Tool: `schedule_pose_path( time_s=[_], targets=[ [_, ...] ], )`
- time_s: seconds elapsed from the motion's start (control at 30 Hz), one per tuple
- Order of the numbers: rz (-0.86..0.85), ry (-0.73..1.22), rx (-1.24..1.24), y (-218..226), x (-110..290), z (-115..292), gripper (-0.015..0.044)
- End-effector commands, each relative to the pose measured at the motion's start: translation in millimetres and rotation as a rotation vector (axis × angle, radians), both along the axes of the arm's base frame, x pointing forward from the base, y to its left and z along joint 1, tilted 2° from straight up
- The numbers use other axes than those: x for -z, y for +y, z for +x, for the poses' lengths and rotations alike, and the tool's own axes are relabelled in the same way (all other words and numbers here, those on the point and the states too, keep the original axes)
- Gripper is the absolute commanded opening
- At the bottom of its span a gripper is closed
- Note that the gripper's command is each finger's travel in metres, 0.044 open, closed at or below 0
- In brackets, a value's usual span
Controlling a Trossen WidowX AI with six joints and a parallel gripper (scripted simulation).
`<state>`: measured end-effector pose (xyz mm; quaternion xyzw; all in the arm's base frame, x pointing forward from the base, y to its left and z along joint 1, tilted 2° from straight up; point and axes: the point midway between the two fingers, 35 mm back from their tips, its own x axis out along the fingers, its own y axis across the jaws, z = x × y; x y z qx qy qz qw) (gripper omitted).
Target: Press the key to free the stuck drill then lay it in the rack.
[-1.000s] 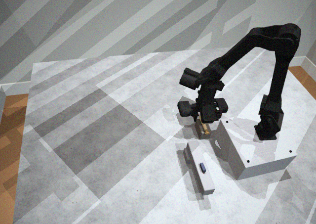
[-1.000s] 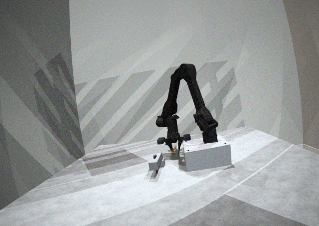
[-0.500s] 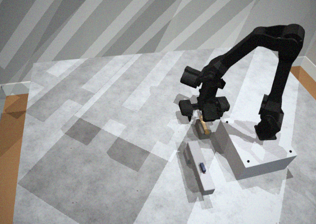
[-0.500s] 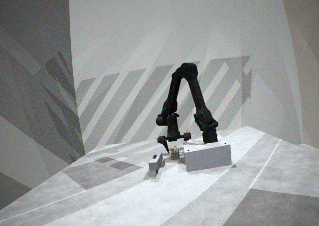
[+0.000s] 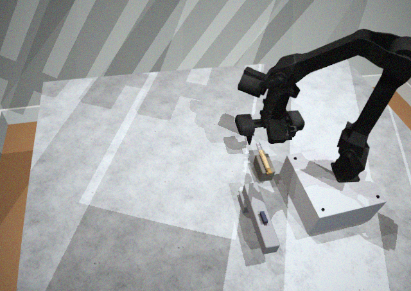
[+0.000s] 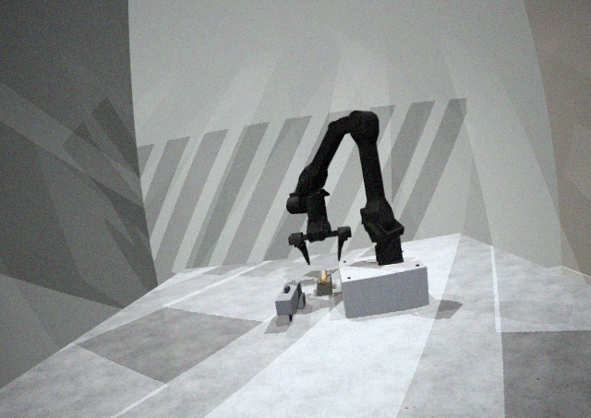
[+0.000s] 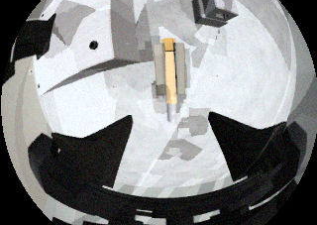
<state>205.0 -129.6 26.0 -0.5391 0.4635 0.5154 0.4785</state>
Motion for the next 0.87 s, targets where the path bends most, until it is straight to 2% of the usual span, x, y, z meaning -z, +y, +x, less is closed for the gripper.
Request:
schedule_pose_path(
  time_s=[0.0,0.13,0.47,0.83],
  targets=[
    [-0.002,-0.008,-0.004,-1,-12,2,0.0440],
    [-0.008,-0.031,-0.027,5,-6,13,0.0440],
    [-0.019,-0.216,-0.183,53,-28,86,0.0440],
    [0.038,-0.456,-0.308,148,-64,166,0.0440]
  ],
)
